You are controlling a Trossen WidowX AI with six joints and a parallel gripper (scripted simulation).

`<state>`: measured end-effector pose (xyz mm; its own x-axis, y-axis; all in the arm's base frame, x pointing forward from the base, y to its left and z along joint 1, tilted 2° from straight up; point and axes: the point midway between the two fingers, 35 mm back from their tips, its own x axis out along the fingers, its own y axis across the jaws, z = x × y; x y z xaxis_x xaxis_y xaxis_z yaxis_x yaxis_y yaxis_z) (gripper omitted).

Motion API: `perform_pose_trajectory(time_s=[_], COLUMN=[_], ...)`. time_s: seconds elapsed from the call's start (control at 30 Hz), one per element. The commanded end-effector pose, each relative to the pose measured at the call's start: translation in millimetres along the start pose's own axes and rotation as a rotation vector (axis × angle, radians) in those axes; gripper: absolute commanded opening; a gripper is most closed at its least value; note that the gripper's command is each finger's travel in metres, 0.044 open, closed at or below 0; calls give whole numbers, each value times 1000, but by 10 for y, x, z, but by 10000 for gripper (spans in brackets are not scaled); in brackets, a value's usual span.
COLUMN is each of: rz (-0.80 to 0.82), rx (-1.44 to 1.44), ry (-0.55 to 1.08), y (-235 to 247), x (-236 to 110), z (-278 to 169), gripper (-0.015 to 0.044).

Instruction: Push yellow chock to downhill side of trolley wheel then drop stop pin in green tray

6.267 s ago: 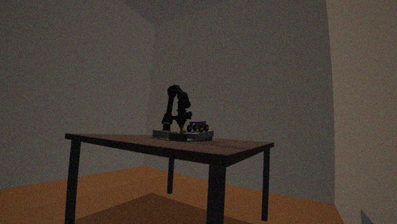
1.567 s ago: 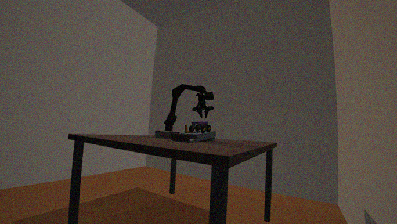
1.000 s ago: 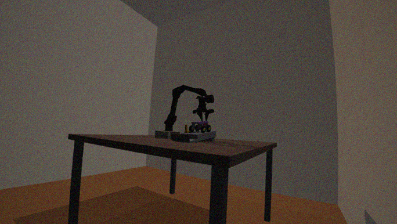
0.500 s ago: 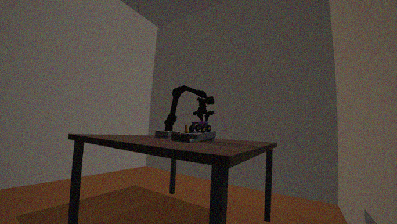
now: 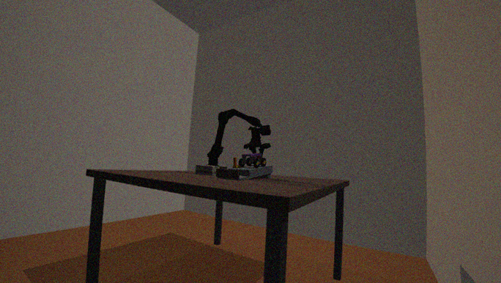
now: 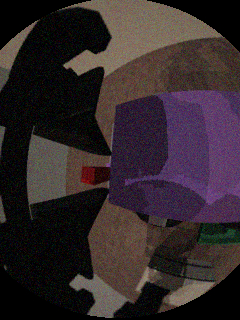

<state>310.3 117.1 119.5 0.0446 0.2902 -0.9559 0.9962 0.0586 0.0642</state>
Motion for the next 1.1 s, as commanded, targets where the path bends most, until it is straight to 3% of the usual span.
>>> perform_pose_trajectory(time_s=[0.0, 0.07, 0.23, 0.5, 1.07], rz=[-3, -3, -1, -1, -3], rx=[5, 5, 0, 0, 5], ry=[1, 1, 0, 0, 1], y=[-11, -11, -5, -5, -19], x=[66, 73, 37, 37, -94], z=[-1, -1, -1, -1, -16], gripper=[190, 190, 59, 5, 0])
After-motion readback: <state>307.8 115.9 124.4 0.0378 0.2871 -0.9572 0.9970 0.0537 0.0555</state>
